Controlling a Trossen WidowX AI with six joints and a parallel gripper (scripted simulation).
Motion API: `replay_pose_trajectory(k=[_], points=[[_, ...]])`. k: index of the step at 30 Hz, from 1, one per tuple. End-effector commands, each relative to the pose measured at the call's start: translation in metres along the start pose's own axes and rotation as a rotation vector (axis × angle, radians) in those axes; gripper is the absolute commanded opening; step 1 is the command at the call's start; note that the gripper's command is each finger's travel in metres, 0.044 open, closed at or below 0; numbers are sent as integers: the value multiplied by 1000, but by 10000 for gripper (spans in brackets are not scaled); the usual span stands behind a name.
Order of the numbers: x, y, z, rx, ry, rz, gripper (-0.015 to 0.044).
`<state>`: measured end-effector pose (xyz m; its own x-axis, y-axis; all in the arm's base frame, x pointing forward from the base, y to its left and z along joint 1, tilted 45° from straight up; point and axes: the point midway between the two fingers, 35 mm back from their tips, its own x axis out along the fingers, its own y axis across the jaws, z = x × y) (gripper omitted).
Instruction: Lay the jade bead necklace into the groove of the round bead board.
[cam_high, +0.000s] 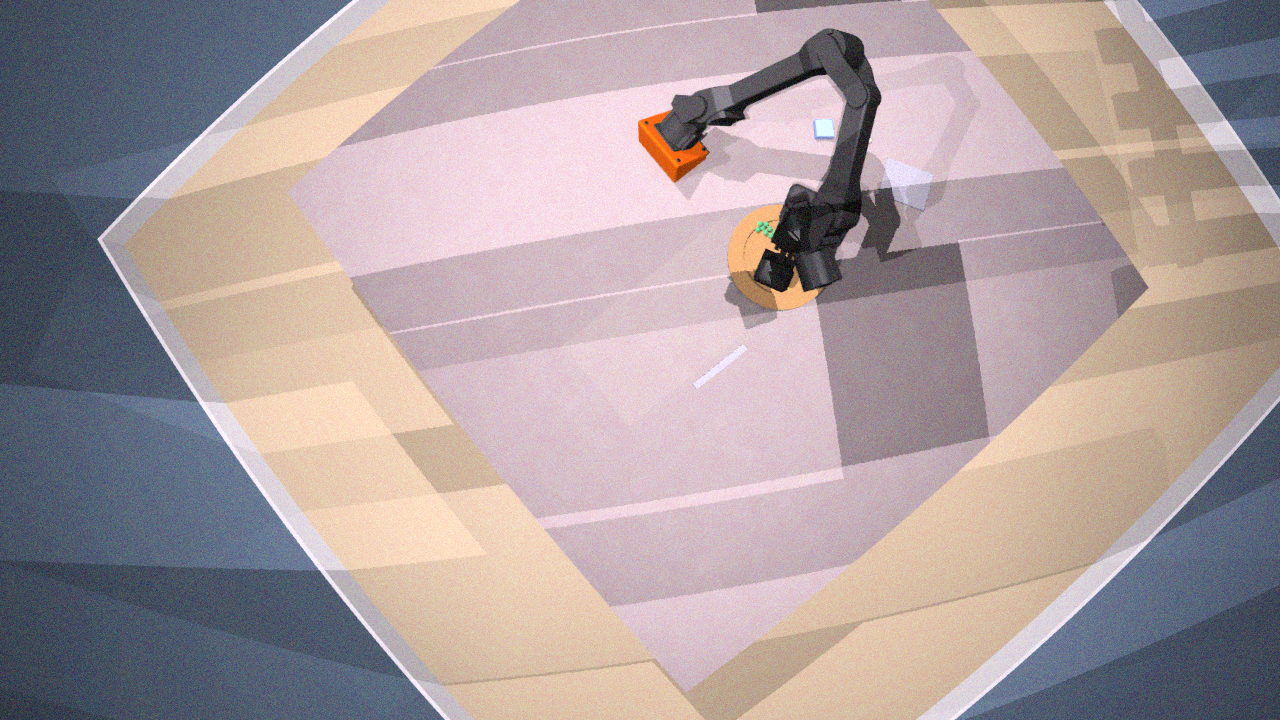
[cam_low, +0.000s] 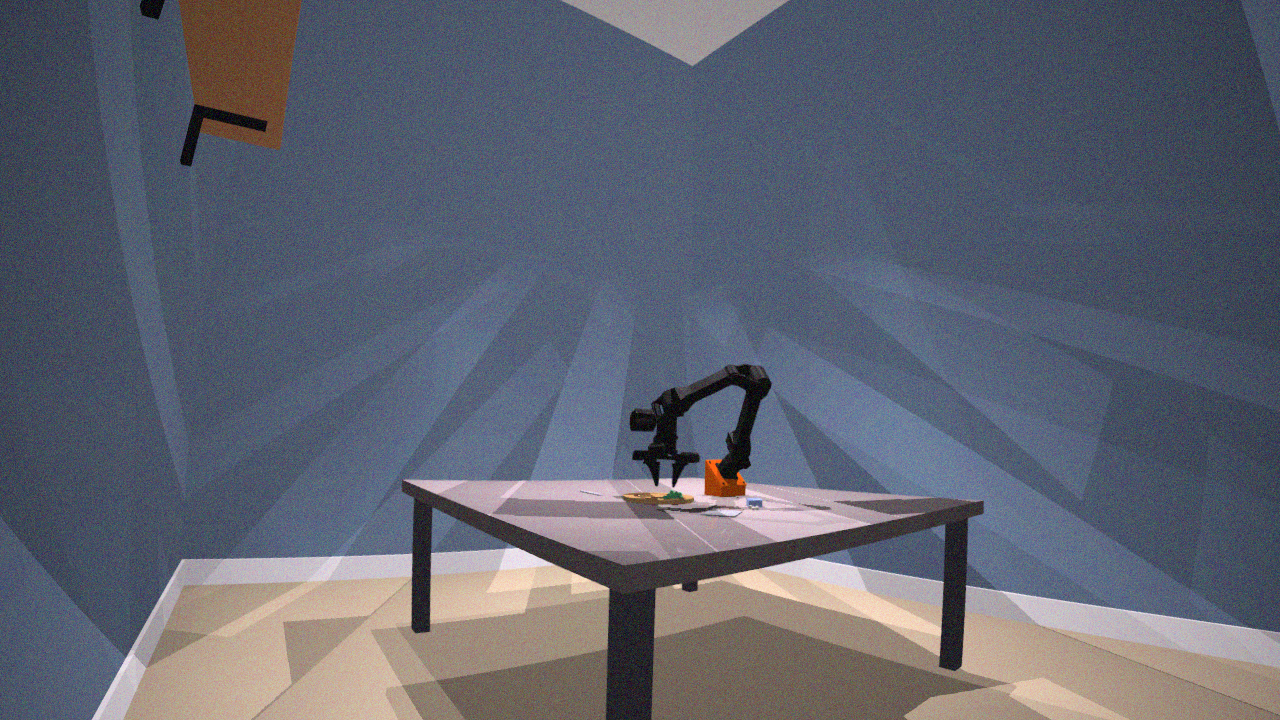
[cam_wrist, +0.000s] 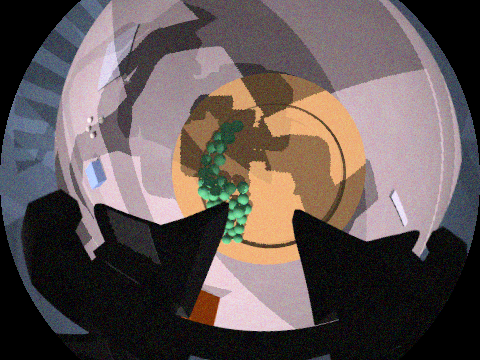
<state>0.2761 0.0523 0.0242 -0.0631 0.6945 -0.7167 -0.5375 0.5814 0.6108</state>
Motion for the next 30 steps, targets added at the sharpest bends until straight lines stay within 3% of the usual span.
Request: replay_pose_trajectory(k=[1,9,30], points=[[-8,9,28,482,-7,1,120],[-16,25,59,1123,-6,8,120],[-8,24,62,1126,-16,4,120]])
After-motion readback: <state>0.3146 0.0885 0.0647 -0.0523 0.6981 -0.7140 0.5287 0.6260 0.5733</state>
